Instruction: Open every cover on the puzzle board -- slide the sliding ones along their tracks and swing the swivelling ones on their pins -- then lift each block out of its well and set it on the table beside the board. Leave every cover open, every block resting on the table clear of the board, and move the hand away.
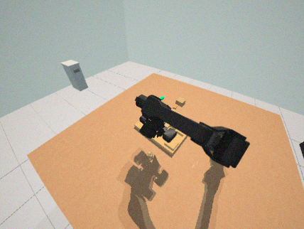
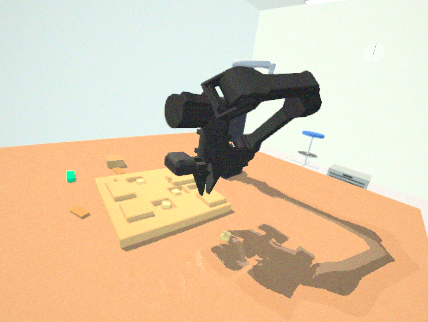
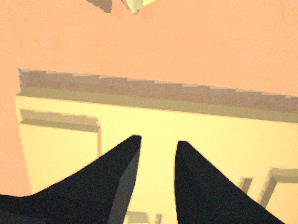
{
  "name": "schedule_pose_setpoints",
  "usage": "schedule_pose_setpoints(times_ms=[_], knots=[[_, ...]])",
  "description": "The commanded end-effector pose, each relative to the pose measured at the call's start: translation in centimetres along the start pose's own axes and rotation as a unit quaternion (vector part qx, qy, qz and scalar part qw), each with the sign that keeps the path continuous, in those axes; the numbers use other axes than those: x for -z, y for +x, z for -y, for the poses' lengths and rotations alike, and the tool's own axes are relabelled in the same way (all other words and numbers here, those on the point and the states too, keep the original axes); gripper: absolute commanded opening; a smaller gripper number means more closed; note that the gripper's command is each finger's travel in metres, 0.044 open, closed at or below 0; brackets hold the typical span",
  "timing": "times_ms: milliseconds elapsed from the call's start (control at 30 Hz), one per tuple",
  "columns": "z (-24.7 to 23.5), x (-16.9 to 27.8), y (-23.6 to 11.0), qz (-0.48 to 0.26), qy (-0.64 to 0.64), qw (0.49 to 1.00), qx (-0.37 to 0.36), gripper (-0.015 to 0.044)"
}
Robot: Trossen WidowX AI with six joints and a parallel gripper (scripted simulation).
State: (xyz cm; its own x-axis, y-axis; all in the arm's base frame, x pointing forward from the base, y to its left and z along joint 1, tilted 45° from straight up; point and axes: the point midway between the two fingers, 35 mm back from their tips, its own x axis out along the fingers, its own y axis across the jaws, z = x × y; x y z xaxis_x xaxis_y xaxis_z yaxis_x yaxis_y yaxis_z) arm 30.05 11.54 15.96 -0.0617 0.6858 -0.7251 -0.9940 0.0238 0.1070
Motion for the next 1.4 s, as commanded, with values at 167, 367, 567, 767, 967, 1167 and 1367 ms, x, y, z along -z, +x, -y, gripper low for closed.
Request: schedule_pose_setpoints(times_ms=[167,367,567,767,967,1167,1367], knots=[[0.6,4.8,0.1,-0.006,0.286,0.958,0.001,0.0],[0.6,7.8,0.1,-0.006,0.587,0.809,0.002,0.0],[0.4,10.7,0.2,-0.004,0.822,0.57,0.0,0.0],[0.1,12.5,0.2,-0.004,0.916,0.401,-0.002,0.0],[0.1,13.3,0.3,-0.002,0.789,0.614,-0.005,0.0],[0.0,14.0,0.3,0.001,0.613,0.79,-0.007,0.0],[0.0,14.0,0.3,0.002,0.607,0.795,-0.007,0.0]])
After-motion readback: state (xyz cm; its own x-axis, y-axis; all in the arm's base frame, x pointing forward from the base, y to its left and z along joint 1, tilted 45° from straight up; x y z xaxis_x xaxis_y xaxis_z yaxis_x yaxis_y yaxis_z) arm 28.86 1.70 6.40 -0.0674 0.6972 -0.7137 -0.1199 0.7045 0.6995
